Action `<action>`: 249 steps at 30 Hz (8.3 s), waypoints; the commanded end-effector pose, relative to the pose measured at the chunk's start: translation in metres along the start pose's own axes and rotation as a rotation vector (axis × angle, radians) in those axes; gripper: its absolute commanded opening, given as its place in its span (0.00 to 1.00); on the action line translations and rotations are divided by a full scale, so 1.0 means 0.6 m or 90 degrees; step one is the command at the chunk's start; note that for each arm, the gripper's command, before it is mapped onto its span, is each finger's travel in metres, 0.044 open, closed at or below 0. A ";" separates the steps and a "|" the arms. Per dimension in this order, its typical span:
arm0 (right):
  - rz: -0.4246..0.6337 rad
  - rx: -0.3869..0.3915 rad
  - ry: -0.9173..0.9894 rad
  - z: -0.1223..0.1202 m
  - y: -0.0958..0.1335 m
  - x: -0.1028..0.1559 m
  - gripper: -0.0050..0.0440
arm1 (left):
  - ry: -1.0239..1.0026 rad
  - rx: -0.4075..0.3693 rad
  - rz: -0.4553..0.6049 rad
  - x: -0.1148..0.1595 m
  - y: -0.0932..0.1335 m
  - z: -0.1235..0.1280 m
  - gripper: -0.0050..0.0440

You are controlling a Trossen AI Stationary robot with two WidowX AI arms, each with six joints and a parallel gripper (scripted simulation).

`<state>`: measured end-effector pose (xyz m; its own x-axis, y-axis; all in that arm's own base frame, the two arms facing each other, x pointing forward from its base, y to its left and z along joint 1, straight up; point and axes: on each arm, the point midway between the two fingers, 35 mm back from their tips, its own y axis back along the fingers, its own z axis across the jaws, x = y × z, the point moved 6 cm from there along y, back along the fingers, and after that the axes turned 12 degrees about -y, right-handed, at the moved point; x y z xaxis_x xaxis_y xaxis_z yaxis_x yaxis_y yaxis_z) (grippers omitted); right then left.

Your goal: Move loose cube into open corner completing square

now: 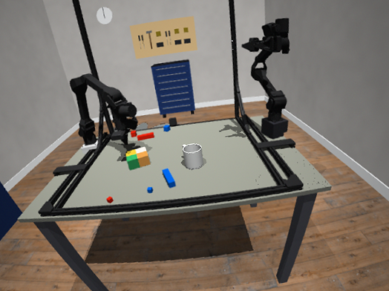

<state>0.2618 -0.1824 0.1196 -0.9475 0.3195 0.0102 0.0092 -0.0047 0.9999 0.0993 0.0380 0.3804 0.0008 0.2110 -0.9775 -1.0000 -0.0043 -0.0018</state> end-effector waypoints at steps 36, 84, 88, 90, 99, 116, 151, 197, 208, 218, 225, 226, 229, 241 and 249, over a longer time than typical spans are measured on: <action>-0.006 0.002 0.207 0.033 -0.079 -0.002 0.10 | 0.002 0.003 0.000 0.000 0.000 -0.001 0.92; -0.006 0.002 0.207 0.011 -0.079 -0.015 0.10 | 0.002 0.003 0.000 0.000 0.000 -0.001 0.92; -0.006 0.002 0.207 0.008 -0.079 -0.017 0.10 | 0.002 0.003 0.000 0.000 0.000 -0.001 0.92; -0.006 0.002 0.207 0.007 -0.079 -0.017 0.10 | 0.002 0.003 0.000 0.000 0.000 -0.001 0.92; -0.006 0.002 0.207 0.003 -0.079 -0.020 0.10 | 0.002 0.003 0.000 0.000 0.000 -0.001 0.92; -0.006 0.002 0.207 -0.005 -0.079 -0.024 0.10 | 0.002 0.003 0.000 0.000 0.000 -0.001 0.92; -0.006 0.002 0.207 -0.020 -0.079 -0.033 0.10 | 0.002 0.003 0.000 0.000 0.000 -0.001 0.92; -0.006 0.002 0.207 -0.034 -0.079 -0.042 0.10 | 0.002 0.003 0.000 0.000 0.000 -0.001 0.92; -0.006 0.002 0.207 -0.034 -0.079 -0.042 0.10 | 0.002 0.003 0.000 0.000 0.000 -0.001 0.92; -0.006 0.002 0.207 -0.035 -0.079 -0.042 0.10 | 0.002 0.003 0.000 0.000 0.000 -0.001 0.92; -0.006 0.002 0.207 -0.035 -0.079 -0.042 0.10 | 0.002 0.003 0.000 0.000 0.000 -0.001 0.92; -0.006 0.002 0.207 -0.035 -0.079 -0.042 0.10 | 0.002 0.003 0.000 0.000 0.000 -0.001 0.92; -0.006 0.002 0.207 -0.035 -0.079 -0.042 0.10 | 0.002 0.003 0.000 0.000 0.000 -0.001 0.92; -0.006 0.002 0.207 -0.035 -0.079 -0.043 0.10 | 0.002 0.003 0.000 0.000 0.000 -0.001 0.92; -0.006 0.002 0.207 -0.036 -0.079 -0.043 0.10 | 0.002 0.003 0.000 0.000 0.000 -0.001 0.92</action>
<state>0.2789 -0.2101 0.0726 -1.0000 0.0042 -0.0002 -0.0001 0.0024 1.0000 0.0993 0.0380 0.3804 0.0009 0.2107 -0.9775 -1.0000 -0.0041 -0.0018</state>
